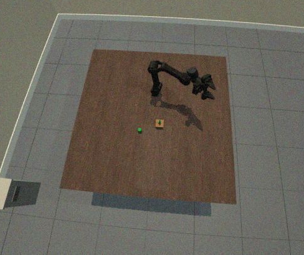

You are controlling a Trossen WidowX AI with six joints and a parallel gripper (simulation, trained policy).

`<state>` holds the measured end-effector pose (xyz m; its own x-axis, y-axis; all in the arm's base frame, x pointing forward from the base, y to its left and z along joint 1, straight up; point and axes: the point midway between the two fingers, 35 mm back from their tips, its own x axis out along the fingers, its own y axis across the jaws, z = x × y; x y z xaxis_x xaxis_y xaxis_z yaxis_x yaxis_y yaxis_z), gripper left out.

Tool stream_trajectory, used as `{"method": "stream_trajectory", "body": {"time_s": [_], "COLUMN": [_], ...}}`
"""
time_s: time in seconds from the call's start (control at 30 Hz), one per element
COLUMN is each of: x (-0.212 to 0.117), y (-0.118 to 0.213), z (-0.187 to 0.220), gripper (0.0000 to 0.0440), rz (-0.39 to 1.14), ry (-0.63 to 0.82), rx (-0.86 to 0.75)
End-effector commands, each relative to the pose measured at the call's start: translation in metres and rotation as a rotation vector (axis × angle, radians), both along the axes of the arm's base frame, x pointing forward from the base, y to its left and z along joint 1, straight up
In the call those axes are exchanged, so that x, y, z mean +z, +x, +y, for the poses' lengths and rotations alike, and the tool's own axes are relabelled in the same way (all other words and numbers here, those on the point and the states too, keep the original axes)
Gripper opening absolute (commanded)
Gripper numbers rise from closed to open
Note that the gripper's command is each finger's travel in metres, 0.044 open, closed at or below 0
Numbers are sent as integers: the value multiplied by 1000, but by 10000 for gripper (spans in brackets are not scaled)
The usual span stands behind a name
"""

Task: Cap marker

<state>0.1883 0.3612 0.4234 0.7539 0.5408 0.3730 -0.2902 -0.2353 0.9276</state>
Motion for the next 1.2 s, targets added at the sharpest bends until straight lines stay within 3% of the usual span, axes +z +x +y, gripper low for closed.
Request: {"method": "stream_trajectory", "body": {"time_s": [0.0,0.13,0.2,1.17], "x": [1,3,3,6], "y": [1,9,14,69], "z": [-1,-4,-5,-38], "gripper": [376,282,258,339], "rz": [2,12,17,162], "ry": [3,-18,-31,-163], "rx": [0,-9,-13,-65]}}
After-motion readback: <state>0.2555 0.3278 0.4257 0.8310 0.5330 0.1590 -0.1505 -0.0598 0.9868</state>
